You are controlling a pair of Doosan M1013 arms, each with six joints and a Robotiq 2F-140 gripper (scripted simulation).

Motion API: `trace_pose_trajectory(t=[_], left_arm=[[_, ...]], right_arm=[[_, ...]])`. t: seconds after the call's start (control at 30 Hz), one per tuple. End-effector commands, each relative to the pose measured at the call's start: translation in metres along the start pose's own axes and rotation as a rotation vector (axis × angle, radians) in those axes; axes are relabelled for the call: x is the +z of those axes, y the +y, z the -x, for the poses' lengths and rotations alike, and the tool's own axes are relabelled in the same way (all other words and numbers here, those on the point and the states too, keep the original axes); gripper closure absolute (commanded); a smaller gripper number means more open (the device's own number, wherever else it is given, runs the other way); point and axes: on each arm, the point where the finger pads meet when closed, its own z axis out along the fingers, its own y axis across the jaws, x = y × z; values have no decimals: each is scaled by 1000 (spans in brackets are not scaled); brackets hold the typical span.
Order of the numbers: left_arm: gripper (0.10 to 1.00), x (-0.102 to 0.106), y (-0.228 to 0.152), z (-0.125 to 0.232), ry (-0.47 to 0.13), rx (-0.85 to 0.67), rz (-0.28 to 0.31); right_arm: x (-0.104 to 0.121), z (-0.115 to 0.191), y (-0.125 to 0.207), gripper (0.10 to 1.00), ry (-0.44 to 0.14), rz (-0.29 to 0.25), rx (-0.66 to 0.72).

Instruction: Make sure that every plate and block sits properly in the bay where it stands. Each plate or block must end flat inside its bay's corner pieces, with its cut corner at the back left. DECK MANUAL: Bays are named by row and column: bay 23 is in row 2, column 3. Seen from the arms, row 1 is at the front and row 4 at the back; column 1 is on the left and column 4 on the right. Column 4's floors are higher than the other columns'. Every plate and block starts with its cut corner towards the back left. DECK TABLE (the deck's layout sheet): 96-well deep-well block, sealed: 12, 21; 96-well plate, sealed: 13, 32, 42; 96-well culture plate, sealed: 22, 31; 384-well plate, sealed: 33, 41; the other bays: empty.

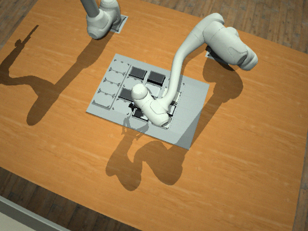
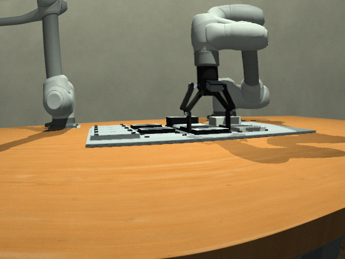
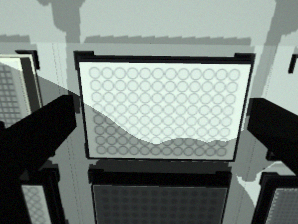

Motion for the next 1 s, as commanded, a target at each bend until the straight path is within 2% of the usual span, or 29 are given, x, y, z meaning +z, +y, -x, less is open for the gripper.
trace_pose_trajectory(t=[0.0,0.67,0.97], left_arm=[[100,-2,0,-1,2,0,1],[100,-2,0,-1,2,0,1],[100,-14,0,-1,2,0,1]], right_arm=[[-1,0,0,98,1,0,0],[-1,0,0,98,1,0,0],[-1,0,0,98,1,0,0]])
